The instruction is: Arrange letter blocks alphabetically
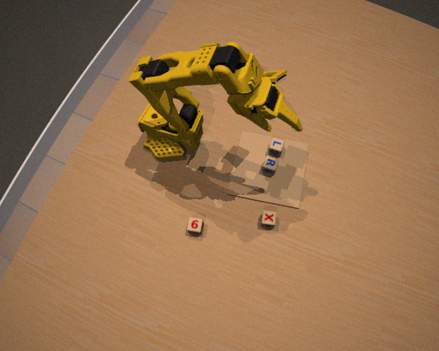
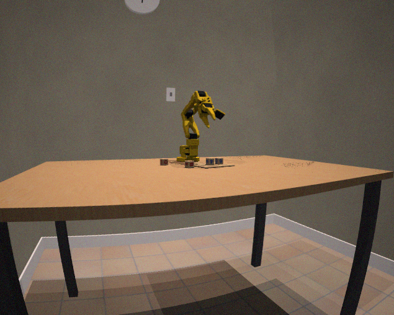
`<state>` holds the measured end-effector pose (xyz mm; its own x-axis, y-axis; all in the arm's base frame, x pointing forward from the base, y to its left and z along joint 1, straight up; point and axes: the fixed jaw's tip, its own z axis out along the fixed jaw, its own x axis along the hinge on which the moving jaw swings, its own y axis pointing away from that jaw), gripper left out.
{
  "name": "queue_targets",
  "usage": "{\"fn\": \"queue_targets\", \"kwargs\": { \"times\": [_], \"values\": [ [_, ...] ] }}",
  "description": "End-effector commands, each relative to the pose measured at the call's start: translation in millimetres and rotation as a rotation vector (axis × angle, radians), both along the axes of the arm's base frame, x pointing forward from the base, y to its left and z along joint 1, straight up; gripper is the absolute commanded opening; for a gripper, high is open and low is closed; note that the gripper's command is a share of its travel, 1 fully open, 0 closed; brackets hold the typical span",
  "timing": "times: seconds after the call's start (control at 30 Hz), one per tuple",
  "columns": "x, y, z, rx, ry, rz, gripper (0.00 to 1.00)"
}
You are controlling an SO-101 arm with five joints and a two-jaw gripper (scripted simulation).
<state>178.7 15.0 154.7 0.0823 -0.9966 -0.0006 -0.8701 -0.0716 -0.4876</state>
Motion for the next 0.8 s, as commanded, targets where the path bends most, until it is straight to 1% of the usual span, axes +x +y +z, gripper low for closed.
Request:
{"fn": "queue_targets", "kwargs": {
  "times": [0.0, 0.3, 0.4, 0.57, 0.77],
  "values": [
    [1.3, 0.2, 8.7, 0.011, -0.049, -0.009, 0.32],
    [2.7, -0.7, 9.5, 0.036, -0.048, -0.059, 0.32],
    [3.8, -1.4, 10.1, 0.055, -0.047, -0.098, 0.32],
    [6.5, -3.2, 11.5, 0.101, -0.045, -0.190, 0.32],
    [11.2, -6.4, 13.7, 0.178, -0.043, -0.344, 0.32]
  ]
}}
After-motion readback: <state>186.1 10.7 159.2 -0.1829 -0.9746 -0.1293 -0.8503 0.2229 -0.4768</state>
